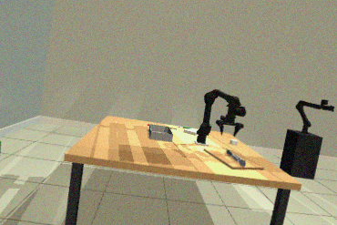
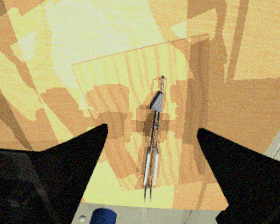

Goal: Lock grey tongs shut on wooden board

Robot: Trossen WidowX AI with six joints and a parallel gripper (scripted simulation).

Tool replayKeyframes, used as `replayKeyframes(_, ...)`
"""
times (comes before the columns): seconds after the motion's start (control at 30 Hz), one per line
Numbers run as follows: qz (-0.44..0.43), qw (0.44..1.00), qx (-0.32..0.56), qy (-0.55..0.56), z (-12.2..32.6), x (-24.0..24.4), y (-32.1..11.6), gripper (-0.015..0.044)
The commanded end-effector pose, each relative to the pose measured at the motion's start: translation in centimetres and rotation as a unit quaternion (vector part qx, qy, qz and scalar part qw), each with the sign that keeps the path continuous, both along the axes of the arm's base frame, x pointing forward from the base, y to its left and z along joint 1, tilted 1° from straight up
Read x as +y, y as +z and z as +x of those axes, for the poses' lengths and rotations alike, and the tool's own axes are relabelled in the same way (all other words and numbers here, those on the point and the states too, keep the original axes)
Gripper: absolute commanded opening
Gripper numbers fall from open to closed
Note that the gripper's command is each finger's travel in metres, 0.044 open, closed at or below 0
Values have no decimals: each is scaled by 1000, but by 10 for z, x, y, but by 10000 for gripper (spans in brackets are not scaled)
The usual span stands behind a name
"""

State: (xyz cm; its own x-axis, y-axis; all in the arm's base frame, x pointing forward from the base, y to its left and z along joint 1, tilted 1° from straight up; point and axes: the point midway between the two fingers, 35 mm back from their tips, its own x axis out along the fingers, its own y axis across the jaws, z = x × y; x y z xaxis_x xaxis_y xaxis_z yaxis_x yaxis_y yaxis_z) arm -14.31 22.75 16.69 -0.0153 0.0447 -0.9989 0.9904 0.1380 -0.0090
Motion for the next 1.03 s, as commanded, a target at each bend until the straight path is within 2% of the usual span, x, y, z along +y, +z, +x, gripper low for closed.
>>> replayKeyframes(0.0,-8,1000,-4,-2,20,-41,17,440)
replayKeyframes(0.27,-7,1000,-3,-2,23,-49,22,440)
replayKeyframes(0.5,26,999,20,-1,22,-46,62,440)
replayKeyframes(1.0,28,999,20,-1,22,-46,63,440)
